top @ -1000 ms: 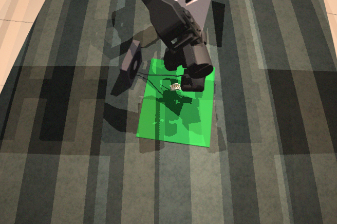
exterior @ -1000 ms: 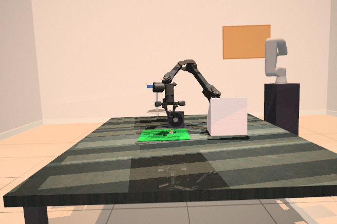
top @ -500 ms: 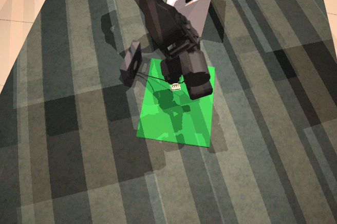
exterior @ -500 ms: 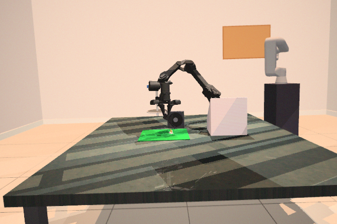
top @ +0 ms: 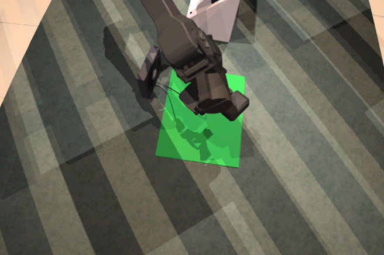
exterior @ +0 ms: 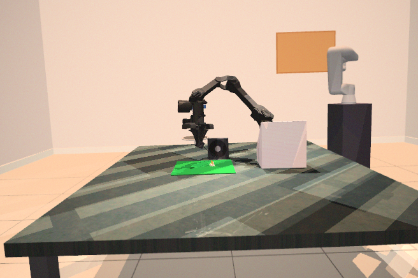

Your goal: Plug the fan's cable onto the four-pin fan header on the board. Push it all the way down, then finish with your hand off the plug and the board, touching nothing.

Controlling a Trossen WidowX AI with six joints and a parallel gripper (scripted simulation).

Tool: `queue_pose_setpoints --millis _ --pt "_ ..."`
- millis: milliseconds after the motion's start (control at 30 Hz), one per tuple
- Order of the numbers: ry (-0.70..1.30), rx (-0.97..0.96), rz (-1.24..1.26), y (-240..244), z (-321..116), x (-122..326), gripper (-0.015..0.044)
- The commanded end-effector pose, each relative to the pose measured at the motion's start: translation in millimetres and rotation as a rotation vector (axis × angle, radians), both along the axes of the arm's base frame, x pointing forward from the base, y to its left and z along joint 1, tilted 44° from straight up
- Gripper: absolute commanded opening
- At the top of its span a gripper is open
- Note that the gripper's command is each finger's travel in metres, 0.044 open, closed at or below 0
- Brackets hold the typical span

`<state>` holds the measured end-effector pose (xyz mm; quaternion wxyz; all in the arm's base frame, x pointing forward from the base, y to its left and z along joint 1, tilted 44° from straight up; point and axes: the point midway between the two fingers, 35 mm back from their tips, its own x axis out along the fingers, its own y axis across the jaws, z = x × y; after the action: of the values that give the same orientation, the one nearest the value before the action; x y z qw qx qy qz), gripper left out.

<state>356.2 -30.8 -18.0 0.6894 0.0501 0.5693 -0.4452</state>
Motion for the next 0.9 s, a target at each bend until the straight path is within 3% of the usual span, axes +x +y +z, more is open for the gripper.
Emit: queue_pose_setpoints --millis 0,867 --pt "0.068 -0.010 0.102 -3.8 3.8 8.3 0.0000" --pt "0.608 -0.042 0.816 -32.8 27.6 57.9 0.0000"
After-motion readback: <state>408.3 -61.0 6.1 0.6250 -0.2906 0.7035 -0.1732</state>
